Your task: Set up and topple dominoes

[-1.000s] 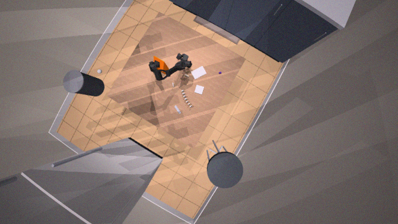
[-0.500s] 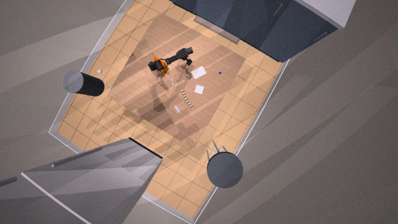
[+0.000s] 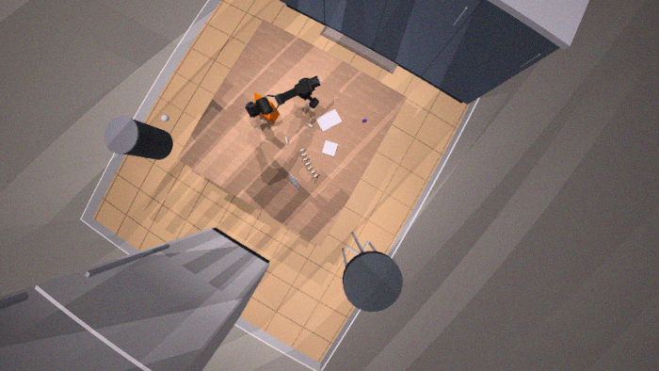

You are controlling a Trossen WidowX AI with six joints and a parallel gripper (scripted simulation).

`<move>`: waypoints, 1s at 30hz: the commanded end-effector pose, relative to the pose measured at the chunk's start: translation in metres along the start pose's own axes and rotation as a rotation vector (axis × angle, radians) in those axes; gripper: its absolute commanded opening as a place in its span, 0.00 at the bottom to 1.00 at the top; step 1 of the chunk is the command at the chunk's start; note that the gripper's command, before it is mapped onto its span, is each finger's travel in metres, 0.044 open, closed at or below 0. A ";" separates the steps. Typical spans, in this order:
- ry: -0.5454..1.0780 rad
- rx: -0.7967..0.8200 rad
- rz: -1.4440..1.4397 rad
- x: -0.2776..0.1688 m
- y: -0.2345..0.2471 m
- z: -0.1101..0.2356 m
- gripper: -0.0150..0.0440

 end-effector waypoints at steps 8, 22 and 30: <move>0.023 0.012 0.011 -0.003 0.005 -0.045 1.00; 0.024 0.012 0.011 -0.004 0.005 -0.058 0.78; 0.024 0.012 0.011 -0.004 0.005 -0.058 0.44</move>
Point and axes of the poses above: the point midway between the two fingers, 35 mm back from their tips, its own z axis back along the fingers, its own y axis across the jaws, x = y × z, the point moved 4 cm from there along z, back along the fingers, and after that the axes turned 8 degrees about z, right-handed, at the moved point
